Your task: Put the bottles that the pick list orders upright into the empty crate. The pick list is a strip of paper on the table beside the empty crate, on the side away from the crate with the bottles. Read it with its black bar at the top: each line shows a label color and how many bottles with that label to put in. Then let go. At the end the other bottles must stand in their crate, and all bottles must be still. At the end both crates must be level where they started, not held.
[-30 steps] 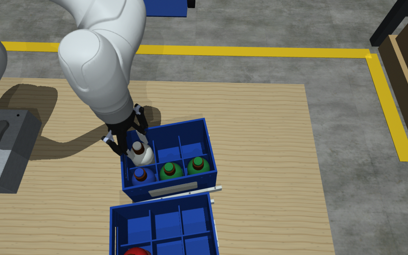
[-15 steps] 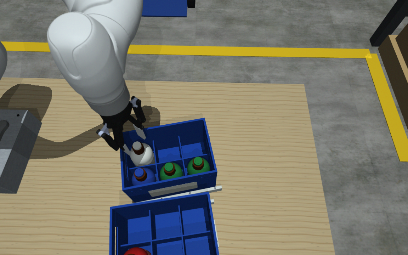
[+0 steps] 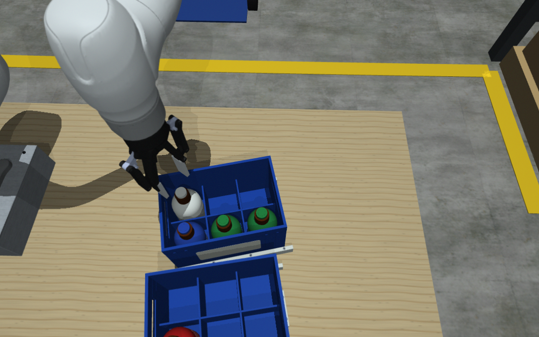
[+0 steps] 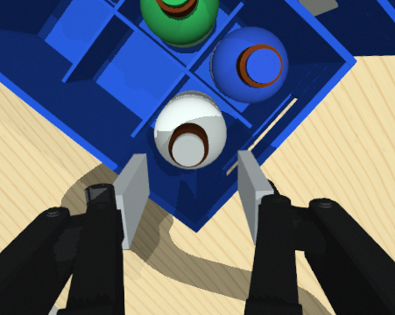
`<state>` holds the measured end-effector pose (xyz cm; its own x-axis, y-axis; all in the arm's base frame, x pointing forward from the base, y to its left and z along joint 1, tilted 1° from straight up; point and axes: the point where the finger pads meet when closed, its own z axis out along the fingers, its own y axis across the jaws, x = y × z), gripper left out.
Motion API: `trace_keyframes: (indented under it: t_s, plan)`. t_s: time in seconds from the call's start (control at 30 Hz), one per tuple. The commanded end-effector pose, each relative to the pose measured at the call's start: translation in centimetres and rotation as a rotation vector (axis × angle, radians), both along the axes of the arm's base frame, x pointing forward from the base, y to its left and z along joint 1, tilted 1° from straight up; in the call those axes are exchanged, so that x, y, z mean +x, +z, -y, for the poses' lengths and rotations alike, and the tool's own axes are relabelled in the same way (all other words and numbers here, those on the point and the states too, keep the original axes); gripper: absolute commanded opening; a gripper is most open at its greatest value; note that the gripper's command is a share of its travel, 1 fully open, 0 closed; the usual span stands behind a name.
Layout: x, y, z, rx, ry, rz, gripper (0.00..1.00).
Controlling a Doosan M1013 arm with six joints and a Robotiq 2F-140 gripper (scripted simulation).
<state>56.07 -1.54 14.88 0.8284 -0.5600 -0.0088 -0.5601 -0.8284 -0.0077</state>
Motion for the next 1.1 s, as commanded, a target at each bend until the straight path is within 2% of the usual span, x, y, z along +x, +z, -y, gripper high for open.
trace_keyframes:
  t_s: [0.0,0.07,1.07]
  plan:
    - [-0.01,0.11,0.00,0.000,0.000,0.000,0.38]
    - [0.00,0.61,0.01,0.000,0.000,0.000,0.38]
    - [0.00,0.61,0.01,0.000,0.000,0.000,0.38]
